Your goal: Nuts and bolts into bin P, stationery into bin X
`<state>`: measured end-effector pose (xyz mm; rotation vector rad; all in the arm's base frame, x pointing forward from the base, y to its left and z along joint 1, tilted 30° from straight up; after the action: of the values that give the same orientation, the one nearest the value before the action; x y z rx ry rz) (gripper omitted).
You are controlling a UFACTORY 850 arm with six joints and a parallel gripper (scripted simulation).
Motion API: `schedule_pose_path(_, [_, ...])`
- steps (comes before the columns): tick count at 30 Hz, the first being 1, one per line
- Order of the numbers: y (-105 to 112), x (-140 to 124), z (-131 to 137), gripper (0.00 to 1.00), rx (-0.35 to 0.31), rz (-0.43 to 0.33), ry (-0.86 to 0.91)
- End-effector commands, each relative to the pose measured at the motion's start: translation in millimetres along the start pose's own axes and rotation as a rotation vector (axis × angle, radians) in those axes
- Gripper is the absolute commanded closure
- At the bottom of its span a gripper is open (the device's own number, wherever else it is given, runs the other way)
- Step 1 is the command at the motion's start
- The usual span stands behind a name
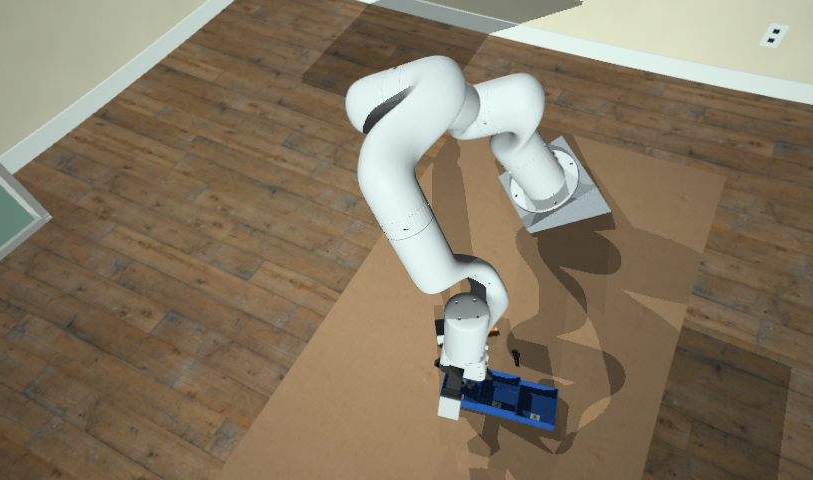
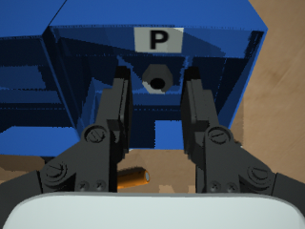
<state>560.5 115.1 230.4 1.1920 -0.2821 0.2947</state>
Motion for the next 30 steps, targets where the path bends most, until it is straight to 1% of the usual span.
schedule_pose_path(1, [3,1,0,0.67,0.001,0.001,0.0])
schedule_pose_path(26, [31,1,0,0.67,0.001,0.002,0.0])
schedule_pose_path(30, [51,1,0,0.67,0.001,0.002,0.0])
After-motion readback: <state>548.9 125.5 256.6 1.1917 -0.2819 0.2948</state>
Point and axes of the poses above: the point where the finger pads meet when closed, its own y axis back along the fingers, its own z axis across the jaws, x = y × z, the point moved 7 cm from there along y, back along the fingers, and after that the axes turned 15 degrees about -y, right-handed, at the moved point
